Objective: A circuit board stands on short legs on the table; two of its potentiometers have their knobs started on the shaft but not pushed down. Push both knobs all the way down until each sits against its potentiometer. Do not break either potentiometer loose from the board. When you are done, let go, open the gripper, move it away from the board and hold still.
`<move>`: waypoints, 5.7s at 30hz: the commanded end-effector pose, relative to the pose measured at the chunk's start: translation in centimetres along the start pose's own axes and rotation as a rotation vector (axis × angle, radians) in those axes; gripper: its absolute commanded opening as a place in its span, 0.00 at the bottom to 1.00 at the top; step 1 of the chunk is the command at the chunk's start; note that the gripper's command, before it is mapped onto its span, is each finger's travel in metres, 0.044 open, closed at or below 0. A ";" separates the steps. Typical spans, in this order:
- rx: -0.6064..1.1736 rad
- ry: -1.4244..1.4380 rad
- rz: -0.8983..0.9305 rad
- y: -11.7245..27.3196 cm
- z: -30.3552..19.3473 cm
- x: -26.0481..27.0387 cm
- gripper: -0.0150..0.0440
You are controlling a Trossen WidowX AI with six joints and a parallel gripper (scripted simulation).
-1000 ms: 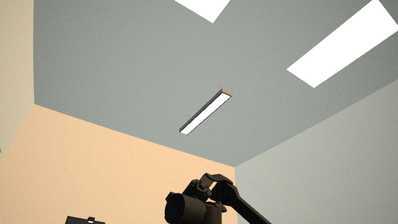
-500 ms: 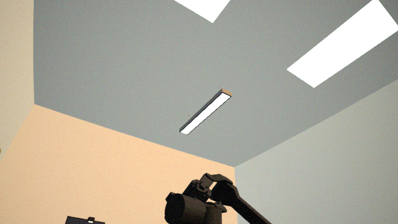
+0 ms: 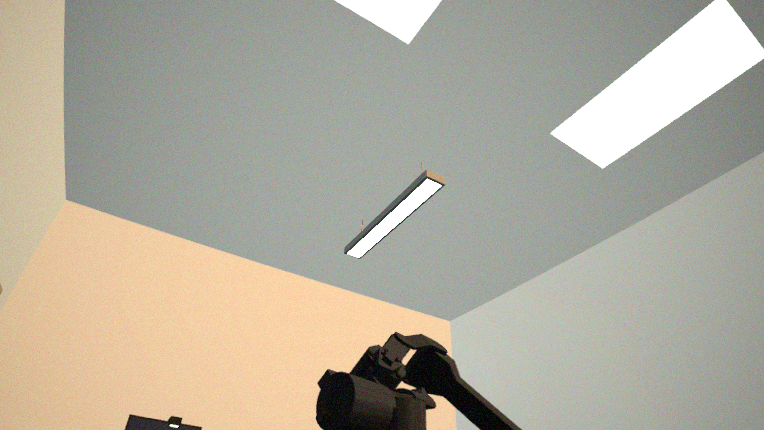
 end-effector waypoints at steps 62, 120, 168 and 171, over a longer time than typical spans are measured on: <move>0.002 -0.001 -0.003 -0.7 0.0 -0.1 0.25; 0.003 0.007 -0.008 0.7 -0.1 -0.1 0.48; -0.010 1.394 -0.001 4.7 7.0 -3.5 0.25; -0.003 1.496 -0.002 4.8 7.4 -3.9 0.25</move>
Point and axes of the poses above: the point midway between the two fingers, 35 mm back from their tips, its own y axis back along the fingers, its own x axis across the jaws, z = x × y, the point moved 4 cm from there along y, back along the fingers, and after that the axes turned 3 degrees about -y, right-handed, at the moved point
